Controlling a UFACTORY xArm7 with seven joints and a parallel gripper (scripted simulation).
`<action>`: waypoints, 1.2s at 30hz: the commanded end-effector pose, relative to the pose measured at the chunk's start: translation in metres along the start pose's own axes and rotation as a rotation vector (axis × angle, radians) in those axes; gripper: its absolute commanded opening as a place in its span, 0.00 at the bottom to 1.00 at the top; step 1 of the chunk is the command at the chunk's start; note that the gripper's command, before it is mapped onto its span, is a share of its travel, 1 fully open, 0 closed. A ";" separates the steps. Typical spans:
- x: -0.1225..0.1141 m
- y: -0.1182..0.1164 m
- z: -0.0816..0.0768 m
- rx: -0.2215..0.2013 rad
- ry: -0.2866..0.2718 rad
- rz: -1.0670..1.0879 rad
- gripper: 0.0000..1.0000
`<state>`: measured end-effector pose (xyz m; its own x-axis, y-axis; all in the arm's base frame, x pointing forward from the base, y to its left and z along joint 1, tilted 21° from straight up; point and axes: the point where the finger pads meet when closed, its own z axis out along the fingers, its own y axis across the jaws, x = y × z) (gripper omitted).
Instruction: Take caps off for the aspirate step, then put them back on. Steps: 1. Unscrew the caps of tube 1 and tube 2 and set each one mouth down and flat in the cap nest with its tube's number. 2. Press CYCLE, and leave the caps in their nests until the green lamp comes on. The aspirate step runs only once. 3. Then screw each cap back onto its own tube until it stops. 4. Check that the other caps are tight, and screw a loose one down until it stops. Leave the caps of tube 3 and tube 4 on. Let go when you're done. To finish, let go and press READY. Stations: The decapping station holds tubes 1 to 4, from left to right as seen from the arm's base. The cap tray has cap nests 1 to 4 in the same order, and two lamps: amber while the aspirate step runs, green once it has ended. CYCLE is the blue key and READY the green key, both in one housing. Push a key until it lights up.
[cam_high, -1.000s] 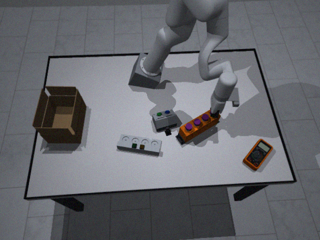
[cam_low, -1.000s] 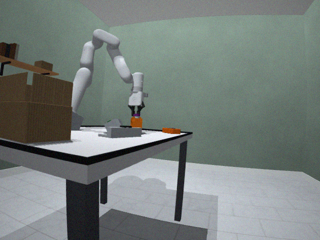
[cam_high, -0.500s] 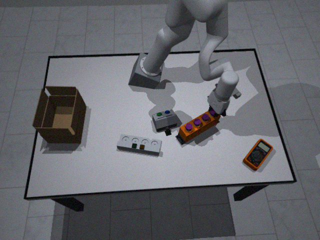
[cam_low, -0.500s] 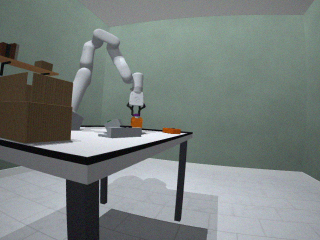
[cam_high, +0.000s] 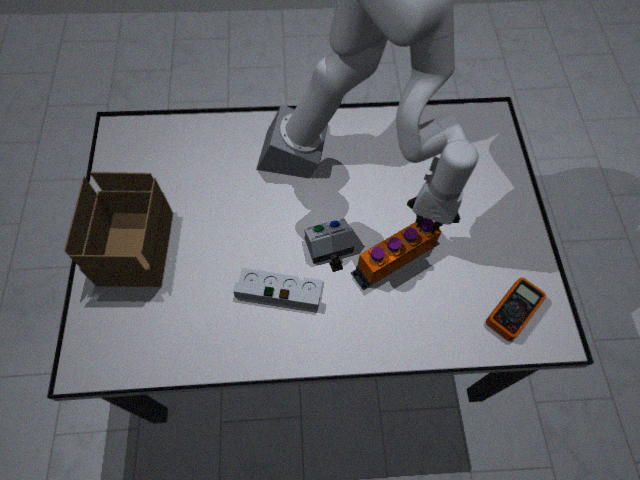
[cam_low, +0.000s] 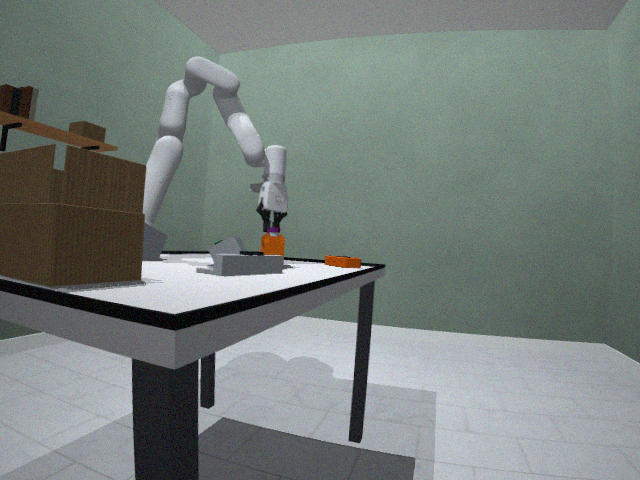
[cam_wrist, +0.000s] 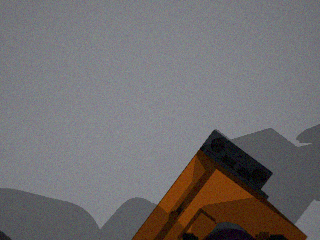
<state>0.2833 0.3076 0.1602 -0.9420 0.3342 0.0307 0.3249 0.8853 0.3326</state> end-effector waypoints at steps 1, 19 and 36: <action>-0.001 0.001 -0.001 -0.032 0.036 -0.153 0.00; -0.001 0.001 -0.001 -0.032 0.036 -0.153 0.46; -0.001 0.001 -0.001 -0.017 0.048 0.656 0.46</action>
<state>0.2838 0.3071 0.1598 -0.7346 0.6353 0.2383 0.6773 0.6660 0.3125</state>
